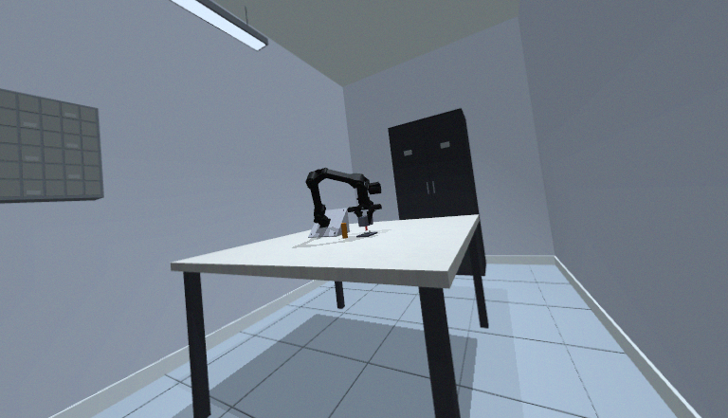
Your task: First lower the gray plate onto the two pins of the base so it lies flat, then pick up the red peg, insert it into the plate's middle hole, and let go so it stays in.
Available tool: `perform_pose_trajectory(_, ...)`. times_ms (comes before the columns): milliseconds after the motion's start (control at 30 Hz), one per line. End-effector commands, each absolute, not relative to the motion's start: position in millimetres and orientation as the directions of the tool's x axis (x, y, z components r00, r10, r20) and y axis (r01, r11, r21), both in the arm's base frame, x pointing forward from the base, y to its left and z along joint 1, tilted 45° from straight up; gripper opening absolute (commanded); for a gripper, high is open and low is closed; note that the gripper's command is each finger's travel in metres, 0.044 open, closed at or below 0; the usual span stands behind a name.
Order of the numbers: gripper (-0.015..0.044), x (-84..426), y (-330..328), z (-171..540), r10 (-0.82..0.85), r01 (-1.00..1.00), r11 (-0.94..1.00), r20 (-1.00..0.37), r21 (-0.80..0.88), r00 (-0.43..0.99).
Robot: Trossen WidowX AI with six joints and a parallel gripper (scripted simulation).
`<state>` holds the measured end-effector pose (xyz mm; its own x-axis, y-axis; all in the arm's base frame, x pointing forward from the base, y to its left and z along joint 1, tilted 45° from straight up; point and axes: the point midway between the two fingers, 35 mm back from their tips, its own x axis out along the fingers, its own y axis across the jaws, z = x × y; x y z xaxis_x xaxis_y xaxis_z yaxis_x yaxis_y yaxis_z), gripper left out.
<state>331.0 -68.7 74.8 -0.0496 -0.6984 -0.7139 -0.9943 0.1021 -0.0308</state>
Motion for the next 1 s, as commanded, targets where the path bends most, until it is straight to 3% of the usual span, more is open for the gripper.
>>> perform_pose_trajectory(0, 0.0000, 332, -71, 74, -0.702, -0.995, 0.099, -0.710, -0.033, -0.046)
perform_pose_trajectory(967, 0.0000, 330, -94, 51, -0.699, -0.994, 0.101, -0.713, -0.034, -0.047)
